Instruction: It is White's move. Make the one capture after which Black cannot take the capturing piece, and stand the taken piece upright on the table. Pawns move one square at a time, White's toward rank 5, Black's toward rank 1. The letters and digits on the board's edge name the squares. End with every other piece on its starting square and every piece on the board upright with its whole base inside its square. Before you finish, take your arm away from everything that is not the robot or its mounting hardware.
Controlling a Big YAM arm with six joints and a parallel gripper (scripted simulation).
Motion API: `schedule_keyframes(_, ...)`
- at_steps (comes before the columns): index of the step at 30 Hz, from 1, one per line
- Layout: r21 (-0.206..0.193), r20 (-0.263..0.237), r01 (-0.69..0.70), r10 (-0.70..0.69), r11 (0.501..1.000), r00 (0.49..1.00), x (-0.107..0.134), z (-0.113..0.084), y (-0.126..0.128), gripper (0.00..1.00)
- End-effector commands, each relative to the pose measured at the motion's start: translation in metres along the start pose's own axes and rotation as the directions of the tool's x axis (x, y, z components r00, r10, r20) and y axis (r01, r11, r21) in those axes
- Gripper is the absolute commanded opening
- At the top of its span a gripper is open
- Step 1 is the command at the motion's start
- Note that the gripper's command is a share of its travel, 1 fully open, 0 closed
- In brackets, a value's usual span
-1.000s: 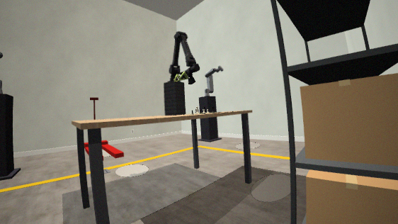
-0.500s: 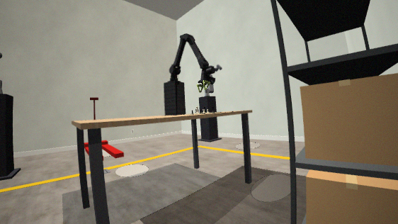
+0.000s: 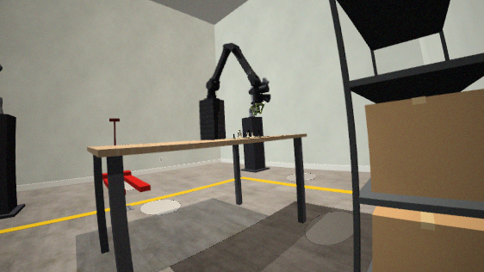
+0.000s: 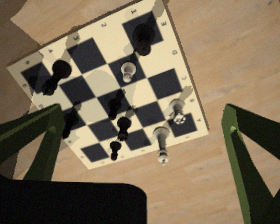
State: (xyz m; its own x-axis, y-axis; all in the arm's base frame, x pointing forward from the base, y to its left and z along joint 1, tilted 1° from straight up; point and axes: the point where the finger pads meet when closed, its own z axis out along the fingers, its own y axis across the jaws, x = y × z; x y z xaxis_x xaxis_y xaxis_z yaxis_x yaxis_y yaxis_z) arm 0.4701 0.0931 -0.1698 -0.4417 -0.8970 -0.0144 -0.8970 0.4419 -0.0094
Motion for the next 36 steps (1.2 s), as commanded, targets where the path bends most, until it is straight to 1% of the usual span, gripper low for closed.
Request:
schedule_keyframes(1, 0.016, 0.012, -0.050, 0.050, 0.999, 0.999, 0.001, -0.013, -0.011, 1.00)
schedule_keyframes(4, 0.015, 0.012, -0.028, 0.028, 0.999, 1.000, -0.007, -0.012, -0.005, 1.00)
schedule_keyframes(11, 0.015, 0.012, -0.037, 0.037, 0.999, 0.999, -0.004, -0.012, -0.007, 1.00)
schedule_keyframes(12, 0.013, 0.010, -0.037, 0.037, 0.999, 0.999, -0.003, -0.008, -0.007, 1.00)
schedule_keyframes(13, 0.016, 0.012, -0.037, 0.037, 0.999, 0.999, -0.004, 0.004, -0.008, 1.00)
schedule_keyframes(14, 0.028, 0.021, -0.037, 0.037, 0.999, 0.999, -0.010, 0.007, -0.015, 1.00)
schedule_keyframes(15, 0.032, 0.023, -0.037, 0.036, 0.999, 0.999, -0.011, 0.015, -0.016, 1.00)
schedule_keyframes(17, 0.032, 0.023, -0.037, 0.036, 0.999, 0.999, -0.011, 0.015, -0.016, 1.00)
schedule_keyframes(19, 0.032, 0.022, -0.036, 0.035, 0.999, 0.999, -0.011, 0.034, -0.014, 1.00)
schedule_keyframes(20, 0.032, 0.021, -0.036, 0.035, 0.999, 0.999, -0.010, 0.041, -0.013, 1.00)
schedule_keyframes(21, 0.032, 0.021, -0.036, 0.035, 0.999, 0.999, -0.010, 0.044, -0.013, 1.00)
schedule_keyframes(22, 0.023, 0.014, -0.036, 0.035, 0.999, 0.999, -0.006, 0.047, -0.007, 1.00)
schedule_keyframes(23, 0.017, 0.009, -0.036, 0.035, 0.999, 0.999, -0.003, 0.048, -0.004, 0.40)
schedule_keyframes(24, 0.016, 0.009, -0.035, 0.035, 0.999, 0.999, -0.003, 0.048, -0.003, 0.40)
schedule_keyframes(25, 0.040, 0.028, -0.035, 0.034, 0.999, 0.999, -0.009, 0.034, -0.012, 0.40)
schedule_keyframes(26, 0.049, 0.036, -0.035, 0.034, 0.998, 0.999, -0.012, 0.028, -0.015, 0.40)
schedule_keyframes(28, 0.058, 0.043, -0.036, 0.033, 0.998, 0.999, -0.016, 0.026, -0.020, 0.40)
schedule_keyframes(30, 0.050, 0.036, -0.035, 0.033, 0.998, 0.999, -0.014, 0.027, -0.017, 0.40)
schedule_keyframes(31, 0.025, 0.016, -0.034, 0.034, 0.999, 0.999, -0.007, 0.042, -0.009, 0.40)
schedule_keyframes(32, 0.015, 0.008, -0.034, 0.034, 0.999, 0.999, -0.004, 0.047, -0.005, 0.40)
schedule_keyframes(34, 0.015, 0.008, -0.034, 0.034, 0.999, 0.999, -0.004, 0.047, -0.005, 0.40)
schedule_keyframes(35, 0.008, 0.002, -0.034, 0.034, 0.999, 0.999, 0.000, 0.048, 0.000, 0.40)
schedule_keyframes(36, 0.015, 0.008, -0.034, 0.034, 0.999, 0.999, -0.002, 0.044, -0.003, 0.40)
